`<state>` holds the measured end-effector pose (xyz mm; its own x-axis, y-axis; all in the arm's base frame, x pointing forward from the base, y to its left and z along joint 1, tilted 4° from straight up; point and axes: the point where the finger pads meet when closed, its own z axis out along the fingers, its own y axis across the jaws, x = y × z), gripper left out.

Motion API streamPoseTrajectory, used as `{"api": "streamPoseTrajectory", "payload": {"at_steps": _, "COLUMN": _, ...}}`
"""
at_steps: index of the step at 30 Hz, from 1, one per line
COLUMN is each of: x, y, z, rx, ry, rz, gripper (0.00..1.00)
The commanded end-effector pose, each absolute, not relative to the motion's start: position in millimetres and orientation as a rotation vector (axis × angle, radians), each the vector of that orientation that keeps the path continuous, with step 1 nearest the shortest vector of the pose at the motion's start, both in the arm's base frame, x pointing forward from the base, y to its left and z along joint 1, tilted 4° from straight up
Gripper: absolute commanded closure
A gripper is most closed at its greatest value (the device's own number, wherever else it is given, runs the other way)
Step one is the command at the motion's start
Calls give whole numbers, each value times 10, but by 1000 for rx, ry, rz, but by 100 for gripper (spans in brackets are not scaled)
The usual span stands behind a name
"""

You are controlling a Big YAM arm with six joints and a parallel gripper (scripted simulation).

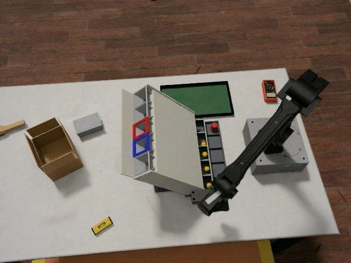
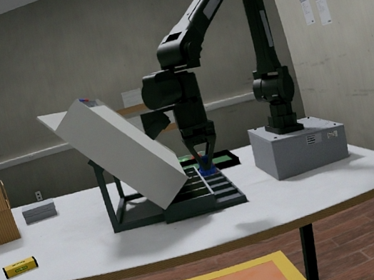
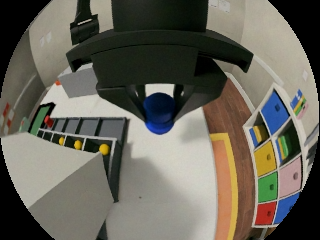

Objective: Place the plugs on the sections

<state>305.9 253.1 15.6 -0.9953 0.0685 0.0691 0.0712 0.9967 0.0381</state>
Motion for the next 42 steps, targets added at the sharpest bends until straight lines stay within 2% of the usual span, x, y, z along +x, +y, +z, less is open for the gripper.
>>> {"api": "streamPoseTrajectory", "payload": {"at_steps": 1, "x": 3220, "y": 2573, "z": 224, "rx": -115, "ry": -3081, "rz": -68, "gripper": 100}}
{"api": "streamPoseTrajectory", "payload": {"at_steps": 42, "x": 3226, "y": 2574, "z": 229, "rx": -106, "ry": -3043, "rz": -24, "gripper": 100}}
